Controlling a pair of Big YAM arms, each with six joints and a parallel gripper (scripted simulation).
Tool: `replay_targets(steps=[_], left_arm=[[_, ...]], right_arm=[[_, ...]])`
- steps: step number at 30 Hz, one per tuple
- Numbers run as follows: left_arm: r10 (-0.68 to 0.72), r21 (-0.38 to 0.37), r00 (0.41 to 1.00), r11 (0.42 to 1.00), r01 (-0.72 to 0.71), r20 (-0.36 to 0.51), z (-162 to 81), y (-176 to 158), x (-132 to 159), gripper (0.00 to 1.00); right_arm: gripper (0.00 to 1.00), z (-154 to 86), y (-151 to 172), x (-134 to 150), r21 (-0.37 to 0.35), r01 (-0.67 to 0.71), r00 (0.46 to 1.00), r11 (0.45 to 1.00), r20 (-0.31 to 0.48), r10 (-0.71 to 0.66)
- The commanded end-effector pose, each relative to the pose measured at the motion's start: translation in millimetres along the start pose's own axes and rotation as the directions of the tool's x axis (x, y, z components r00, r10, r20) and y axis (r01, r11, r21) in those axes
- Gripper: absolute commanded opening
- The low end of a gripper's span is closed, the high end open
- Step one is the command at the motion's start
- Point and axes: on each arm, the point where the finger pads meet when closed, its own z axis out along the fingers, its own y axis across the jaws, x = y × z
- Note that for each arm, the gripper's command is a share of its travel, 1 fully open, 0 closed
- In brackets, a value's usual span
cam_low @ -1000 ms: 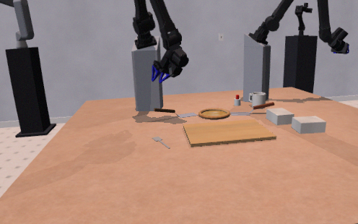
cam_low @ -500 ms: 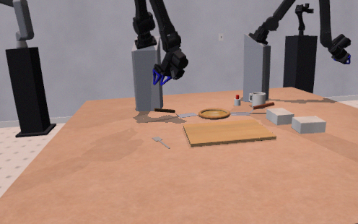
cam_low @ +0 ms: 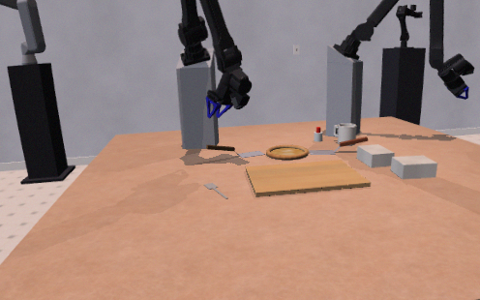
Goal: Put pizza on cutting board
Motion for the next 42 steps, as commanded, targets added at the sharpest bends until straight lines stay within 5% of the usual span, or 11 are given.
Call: replay_targets(steps=[1,4,5,8,18,21,22,25,36,39,42], left_arm=[[0.124,0.041,0.992,0.992,-0.122,-0.034,-10,-20,21,0.48],[0.146,0.053,0.989,0.988,-0.144,-0.037,-12,-26,24,0.48],[0.122,0.041,0.992,0.992,-0.122,0.01,-7,-27,-5,0.48],[0.233,0.101,0.971,0.968,-0.228,-0.048,-23,-48,39,0.48],[0.468,0.225,0.882,0.866,-0.447,-0.051,-55,-98,82,0.48],[0.489,0.237,0.871,0.852,-0.466,-0.046,-58,-104,85,0.48],[0.466,0.217,0.885,0.865,-0.452,-0.012,-52,-108,59,0.48],[0.569,0.285,0.822,0.792,-0.54,-0.027,-73,-122,101,0.48],[0.773,0.399,0.631,0.559,-0.726,0.064,-120,-166,151,0.48],[0.755,0.376,0.65,0.58,-0.723,0.084,-114,-172,129,0.48],[0.824,0.429,0.555,0.463,-0.775,0.114,-138,-181,167,0.48]], right_arm=[[0.48,9,3,6,-0.01,0.057,0.998,0.998,-0.008,-0.057],[0.48,10,4,6,-0.012,0.067,0.998,0.998,-0.005,-0.067],[0.48,6,3,-4,-0.008,0.068,0.998,0.998,0.019,-0.068],[0.48,14,7,7,-0.02,0.103,0.995,0.994,0.006,-0.103],[0.48,22,14,0,-0.03,0.2,0.979,0.979,0.051,-0.198],[0.48,23,15,0,-0.031,0.209,0.977,0.977,0.055,-0.207],[0.48,18,13,-12,-0.022,0.21,0.975,0.978,0.08,-0.207],[0.48,27,18,1,-0.034,0.246,0.967,0.969,0.068,-0.244],[0.48,34,25,-7,-0.028,0.353,0.93,0.935,0.122,-0.347],[0.48,29,23,-20,-0.014,0.353,0.926,0.936,0.146,-0.347],[0.48,37,28,-6,-0.026,0.39,0.914,0.921,0.136,-0.383]])
